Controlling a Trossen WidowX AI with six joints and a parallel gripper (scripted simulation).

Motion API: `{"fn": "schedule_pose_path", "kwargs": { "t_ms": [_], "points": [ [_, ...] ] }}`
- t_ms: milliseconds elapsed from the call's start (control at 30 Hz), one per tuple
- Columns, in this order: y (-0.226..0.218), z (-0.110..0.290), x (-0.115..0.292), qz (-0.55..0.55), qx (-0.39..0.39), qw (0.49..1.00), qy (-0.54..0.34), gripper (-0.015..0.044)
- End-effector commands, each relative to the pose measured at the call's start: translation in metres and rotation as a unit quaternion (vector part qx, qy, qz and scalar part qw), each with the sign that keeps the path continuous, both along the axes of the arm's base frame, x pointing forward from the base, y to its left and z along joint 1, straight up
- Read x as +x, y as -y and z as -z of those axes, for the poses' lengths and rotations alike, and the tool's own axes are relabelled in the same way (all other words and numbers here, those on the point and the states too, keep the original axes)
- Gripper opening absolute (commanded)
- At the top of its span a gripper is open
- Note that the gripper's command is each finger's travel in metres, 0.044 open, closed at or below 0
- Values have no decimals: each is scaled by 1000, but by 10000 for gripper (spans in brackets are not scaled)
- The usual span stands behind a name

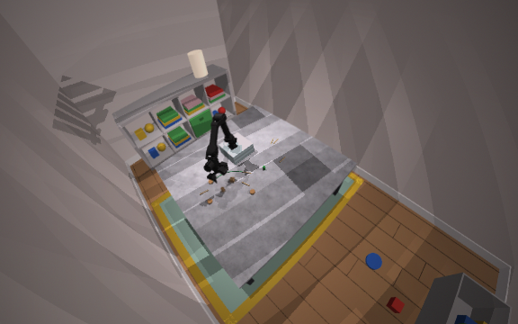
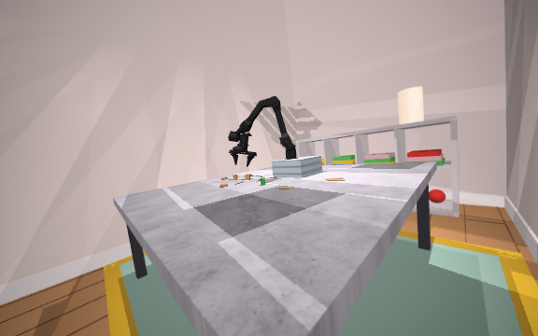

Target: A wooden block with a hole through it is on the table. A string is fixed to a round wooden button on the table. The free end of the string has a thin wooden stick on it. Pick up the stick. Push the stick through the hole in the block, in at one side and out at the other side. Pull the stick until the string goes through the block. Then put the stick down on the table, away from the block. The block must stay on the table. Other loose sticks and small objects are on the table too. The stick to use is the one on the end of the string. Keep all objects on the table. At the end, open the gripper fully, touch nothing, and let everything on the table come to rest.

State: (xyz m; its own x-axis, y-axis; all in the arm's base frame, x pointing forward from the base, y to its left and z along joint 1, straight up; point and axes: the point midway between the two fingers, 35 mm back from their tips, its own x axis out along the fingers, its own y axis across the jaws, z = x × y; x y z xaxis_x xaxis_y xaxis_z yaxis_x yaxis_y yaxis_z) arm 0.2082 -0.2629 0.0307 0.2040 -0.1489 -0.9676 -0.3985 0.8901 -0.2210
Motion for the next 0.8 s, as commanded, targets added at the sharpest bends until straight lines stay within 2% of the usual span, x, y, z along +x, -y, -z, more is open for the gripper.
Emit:
{"fn": "schedule_pose_path", "kwargs": {
  "t_ms": [0, 100, 767],
  "points": [
    [-64, 23, 17, -173, 31, 981, -82, 440],
    [-83, 28, 20, -229, 38, 967, -107, 440],
    [-83, 27, 22, -227, 37, 968, -103, 440]
  ]
}}
